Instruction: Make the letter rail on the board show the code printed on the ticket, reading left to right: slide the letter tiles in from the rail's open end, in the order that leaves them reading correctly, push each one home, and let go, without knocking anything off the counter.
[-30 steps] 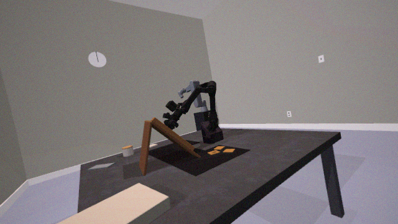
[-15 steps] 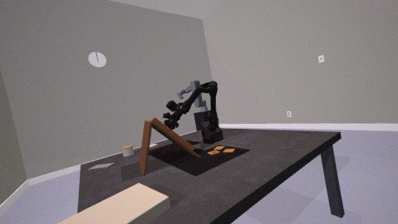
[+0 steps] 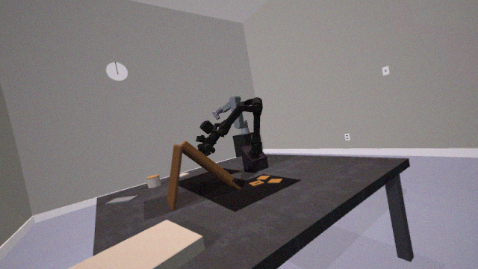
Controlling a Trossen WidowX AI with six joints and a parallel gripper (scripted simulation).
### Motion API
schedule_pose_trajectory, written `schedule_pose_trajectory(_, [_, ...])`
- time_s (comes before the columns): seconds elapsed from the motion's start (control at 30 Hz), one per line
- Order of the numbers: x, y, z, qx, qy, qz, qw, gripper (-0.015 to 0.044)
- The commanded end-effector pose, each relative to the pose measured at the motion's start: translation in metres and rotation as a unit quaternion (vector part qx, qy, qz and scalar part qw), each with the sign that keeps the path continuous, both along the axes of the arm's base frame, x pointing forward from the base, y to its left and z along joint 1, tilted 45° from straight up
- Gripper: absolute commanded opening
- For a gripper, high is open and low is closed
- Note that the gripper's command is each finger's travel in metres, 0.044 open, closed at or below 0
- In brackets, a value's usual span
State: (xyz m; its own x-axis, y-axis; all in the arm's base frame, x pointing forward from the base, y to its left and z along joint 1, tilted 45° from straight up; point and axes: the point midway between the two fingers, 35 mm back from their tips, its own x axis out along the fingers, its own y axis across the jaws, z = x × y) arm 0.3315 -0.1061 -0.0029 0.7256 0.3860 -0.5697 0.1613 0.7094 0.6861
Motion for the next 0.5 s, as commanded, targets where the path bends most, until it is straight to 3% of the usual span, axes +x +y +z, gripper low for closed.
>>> schedule_pose_trajectory(0.0, [0.0011,0.0002,0.0041,-0.003,-0.003,-0.002,1.000,0.0000])
schedule_pose_trajectory(0.47, [0.0023,0.0053,0.0090,-0.003,-0.003,-0.002,1.000,0.0000])
